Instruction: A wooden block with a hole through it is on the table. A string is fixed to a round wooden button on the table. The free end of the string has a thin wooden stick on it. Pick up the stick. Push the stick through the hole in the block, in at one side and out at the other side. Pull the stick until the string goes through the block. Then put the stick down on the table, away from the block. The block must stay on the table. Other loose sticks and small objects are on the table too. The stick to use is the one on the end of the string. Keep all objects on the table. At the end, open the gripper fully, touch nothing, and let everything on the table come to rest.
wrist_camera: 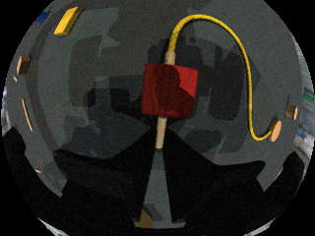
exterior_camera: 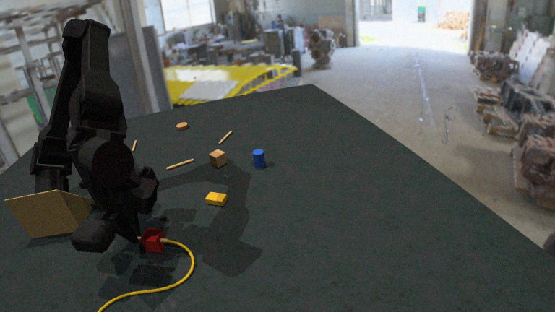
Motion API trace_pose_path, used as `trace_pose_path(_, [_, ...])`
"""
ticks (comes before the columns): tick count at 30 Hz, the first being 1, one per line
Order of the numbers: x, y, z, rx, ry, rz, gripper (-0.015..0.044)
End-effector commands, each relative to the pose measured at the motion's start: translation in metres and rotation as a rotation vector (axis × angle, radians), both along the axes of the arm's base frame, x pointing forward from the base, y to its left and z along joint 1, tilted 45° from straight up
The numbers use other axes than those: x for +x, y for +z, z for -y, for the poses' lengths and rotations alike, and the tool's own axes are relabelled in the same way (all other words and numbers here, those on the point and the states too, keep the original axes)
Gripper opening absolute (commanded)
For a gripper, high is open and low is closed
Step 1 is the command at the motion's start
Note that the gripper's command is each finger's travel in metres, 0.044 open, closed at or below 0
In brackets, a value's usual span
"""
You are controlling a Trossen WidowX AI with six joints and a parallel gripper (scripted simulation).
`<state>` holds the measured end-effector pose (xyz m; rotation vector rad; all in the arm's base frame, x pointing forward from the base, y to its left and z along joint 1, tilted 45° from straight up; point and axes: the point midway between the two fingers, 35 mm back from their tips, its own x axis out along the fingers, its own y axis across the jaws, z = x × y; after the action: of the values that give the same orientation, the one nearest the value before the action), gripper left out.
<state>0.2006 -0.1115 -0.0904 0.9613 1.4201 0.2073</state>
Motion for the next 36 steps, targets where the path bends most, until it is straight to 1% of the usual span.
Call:
trace_pose_path(1, [-0.006, 0.001, -0.002, -0.002, 0.002, 0.001, 0.0000])
trace_pose_path(36, [-0.052, 0.010, -0.021, 0.021, -0.002, 0.007, 0.0000])
